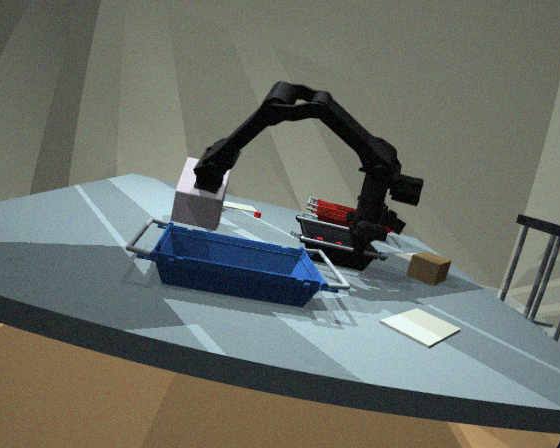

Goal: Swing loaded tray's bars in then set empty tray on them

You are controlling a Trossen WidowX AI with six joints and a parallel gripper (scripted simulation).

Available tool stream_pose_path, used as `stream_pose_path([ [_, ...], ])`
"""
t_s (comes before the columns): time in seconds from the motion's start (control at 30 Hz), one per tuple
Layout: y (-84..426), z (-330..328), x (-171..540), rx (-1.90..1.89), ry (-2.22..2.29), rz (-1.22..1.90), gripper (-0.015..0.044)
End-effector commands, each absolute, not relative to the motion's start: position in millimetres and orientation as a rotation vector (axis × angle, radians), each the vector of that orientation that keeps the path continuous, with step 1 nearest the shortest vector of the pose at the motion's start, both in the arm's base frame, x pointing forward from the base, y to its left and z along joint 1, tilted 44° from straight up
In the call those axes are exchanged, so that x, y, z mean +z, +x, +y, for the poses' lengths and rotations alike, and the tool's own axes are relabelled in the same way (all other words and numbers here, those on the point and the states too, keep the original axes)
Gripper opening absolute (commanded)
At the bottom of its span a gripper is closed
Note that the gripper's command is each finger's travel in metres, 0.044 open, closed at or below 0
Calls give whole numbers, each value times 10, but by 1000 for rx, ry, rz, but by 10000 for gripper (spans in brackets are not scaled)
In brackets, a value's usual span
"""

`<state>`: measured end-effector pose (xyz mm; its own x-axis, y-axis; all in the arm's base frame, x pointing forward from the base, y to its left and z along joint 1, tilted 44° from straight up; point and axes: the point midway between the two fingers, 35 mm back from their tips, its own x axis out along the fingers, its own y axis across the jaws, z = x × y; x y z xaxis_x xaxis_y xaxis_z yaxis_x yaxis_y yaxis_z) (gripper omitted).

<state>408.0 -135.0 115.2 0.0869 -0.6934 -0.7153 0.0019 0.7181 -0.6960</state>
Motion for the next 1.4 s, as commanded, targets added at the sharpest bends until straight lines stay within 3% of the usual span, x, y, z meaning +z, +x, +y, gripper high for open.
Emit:
stream_pose_path([
  [0.0,4080,-1360,1093,-560,-623,1410,85],
  [1.37,4062,-679,718,-557,-620,1412,85],
])
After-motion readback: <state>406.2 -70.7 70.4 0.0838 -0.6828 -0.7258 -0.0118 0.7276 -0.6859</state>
